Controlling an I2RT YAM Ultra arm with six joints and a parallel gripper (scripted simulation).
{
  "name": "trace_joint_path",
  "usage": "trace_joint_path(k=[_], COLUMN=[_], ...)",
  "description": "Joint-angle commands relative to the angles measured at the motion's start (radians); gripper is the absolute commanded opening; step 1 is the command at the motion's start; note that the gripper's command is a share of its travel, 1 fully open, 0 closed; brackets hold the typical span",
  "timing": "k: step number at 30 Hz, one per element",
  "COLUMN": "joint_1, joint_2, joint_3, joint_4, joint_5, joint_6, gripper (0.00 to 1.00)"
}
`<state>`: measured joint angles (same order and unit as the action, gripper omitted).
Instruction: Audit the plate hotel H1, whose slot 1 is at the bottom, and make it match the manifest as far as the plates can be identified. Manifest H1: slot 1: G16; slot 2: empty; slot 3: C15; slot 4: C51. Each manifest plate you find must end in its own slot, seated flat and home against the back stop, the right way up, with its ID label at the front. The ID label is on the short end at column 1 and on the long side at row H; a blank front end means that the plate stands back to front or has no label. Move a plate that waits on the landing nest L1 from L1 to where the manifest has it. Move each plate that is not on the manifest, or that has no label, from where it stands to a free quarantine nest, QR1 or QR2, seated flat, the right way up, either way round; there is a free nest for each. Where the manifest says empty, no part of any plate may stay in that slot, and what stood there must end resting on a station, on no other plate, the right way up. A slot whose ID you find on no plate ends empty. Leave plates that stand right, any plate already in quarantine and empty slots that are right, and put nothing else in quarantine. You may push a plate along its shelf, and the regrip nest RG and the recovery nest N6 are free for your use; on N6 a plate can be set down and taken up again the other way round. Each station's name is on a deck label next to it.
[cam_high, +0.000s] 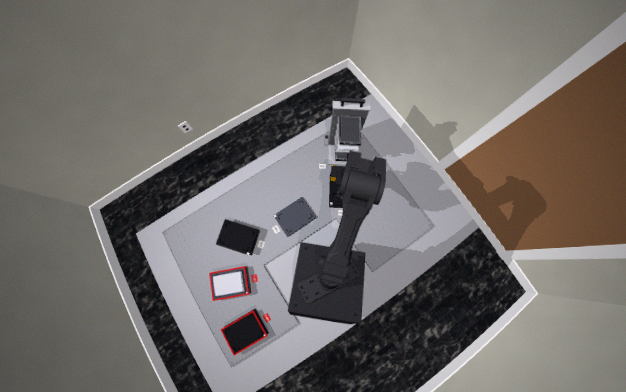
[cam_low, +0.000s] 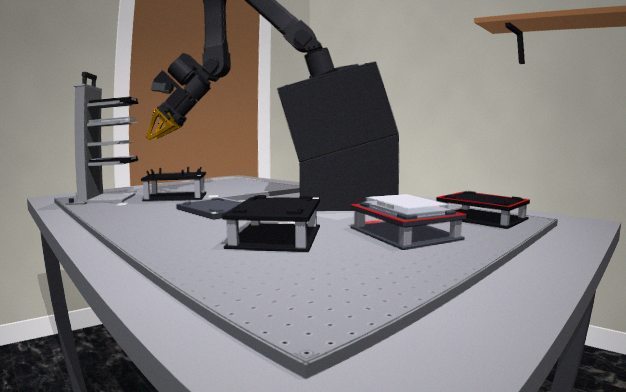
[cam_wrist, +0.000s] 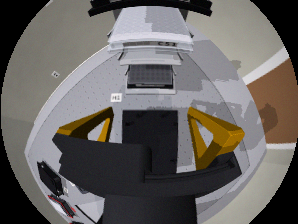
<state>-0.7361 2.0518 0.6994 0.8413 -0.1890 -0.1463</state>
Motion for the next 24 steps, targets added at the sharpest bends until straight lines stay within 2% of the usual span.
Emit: trace_joint_path(k=[1,10,24], joint_1=[0.0,0.0,-0.018], joint_2=[-0.006,-0.006,-0.02], joint_3=[0.004,0.004,-0.09], joint_4=[0.003,0.003,0.08], joint_5=[0.0,0.0,-0.016], joint_6=[0.001,0.001,-0.009], gripper=[1.0,1.0,1.0])
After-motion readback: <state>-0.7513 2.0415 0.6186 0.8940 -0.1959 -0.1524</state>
